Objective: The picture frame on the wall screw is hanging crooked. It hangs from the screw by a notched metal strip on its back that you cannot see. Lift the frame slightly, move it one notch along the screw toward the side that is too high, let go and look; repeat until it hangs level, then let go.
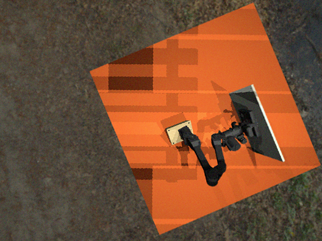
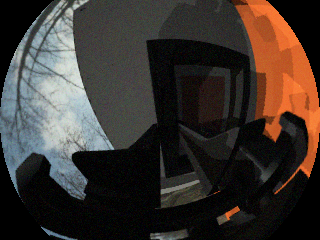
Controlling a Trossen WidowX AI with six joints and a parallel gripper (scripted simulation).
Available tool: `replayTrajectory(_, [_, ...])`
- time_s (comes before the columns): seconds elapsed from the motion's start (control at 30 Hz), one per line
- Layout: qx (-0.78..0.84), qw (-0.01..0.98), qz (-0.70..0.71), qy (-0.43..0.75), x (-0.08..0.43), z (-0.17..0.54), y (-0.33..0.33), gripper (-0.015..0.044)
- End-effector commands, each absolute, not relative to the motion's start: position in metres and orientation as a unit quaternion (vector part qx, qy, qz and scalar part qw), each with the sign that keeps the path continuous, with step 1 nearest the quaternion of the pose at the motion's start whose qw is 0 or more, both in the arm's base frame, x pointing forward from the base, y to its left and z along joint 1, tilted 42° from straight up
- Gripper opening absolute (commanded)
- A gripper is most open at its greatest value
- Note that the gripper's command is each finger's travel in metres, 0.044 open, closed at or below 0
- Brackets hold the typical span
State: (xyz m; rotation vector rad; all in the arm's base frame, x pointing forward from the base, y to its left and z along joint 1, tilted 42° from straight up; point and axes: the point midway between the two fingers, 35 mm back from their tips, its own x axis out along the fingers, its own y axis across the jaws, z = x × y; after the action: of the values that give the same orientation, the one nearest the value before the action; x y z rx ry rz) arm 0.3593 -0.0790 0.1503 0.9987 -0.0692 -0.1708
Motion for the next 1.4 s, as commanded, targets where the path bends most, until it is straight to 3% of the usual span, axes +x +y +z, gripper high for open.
replayTrajectory(0.0, [0.476,0.875,-0.074,-0.036,0.3601,0.1556,-0.0756,0.0000])
replayTrajectory(1.37, [0.476,0.875,-0.074,-0.036,0.3603,0.1574,-0.0744,0.0000])
